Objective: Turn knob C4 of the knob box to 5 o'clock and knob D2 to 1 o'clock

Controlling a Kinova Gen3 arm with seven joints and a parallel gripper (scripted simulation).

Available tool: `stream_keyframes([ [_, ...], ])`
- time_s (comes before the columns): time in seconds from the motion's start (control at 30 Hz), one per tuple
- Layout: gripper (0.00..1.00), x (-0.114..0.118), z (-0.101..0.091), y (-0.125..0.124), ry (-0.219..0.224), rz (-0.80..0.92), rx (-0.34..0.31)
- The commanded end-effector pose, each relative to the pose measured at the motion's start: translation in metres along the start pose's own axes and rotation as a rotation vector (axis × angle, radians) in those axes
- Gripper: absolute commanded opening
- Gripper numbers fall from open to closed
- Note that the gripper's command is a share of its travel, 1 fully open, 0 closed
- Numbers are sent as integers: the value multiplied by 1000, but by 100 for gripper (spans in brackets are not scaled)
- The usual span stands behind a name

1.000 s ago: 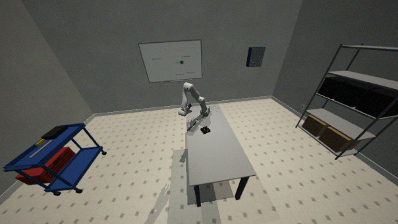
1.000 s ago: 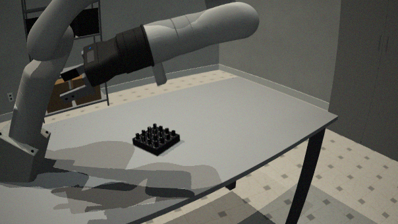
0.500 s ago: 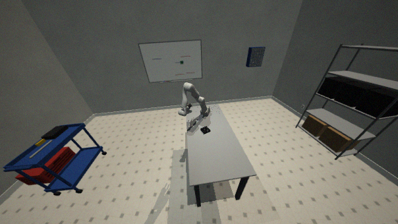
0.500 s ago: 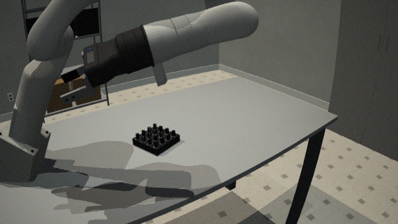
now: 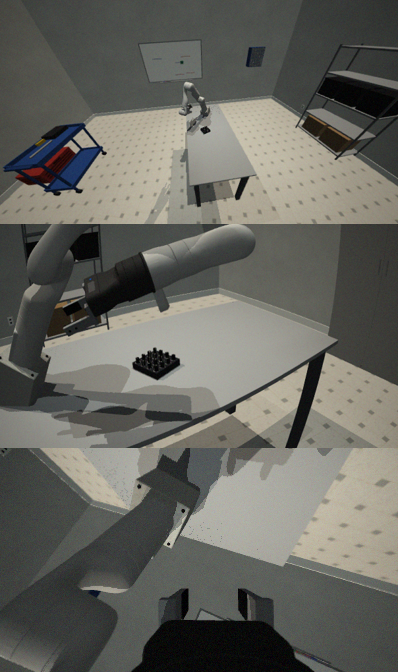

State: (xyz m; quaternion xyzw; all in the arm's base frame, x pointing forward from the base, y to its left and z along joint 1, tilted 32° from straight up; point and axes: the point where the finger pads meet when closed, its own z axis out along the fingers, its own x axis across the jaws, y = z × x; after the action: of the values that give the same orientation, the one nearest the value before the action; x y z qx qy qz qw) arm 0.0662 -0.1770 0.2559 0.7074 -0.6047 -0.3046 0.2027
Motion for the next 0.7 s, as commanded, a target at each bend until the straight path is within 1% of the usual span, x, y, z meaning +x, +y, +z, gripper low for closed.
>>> stream_keyframes([
  [0.0, 100, 2, 0, -3, 19, 17, 14],
  [0.1, 100, 5, -1, -9, 43, 48, 34],
  [0.17, 100, 5, -1, -9, 43, 48, 34],
  [0.3, 100, 11, -2, -18, 80, 97, 69],
  [0.37, 100, 11, -2, -18, 80, 97, 69],
  [0.4, 100, 13, -3, -20, 90, 111, 79],
  [0.53, 100, 13, -3, -20, 90, 111, 79],
  [0.57, 100, 14, -3, -23, 100, 125, 89],
  [0.67, 100, 14, -3, -23, 100, 125, 89],
])
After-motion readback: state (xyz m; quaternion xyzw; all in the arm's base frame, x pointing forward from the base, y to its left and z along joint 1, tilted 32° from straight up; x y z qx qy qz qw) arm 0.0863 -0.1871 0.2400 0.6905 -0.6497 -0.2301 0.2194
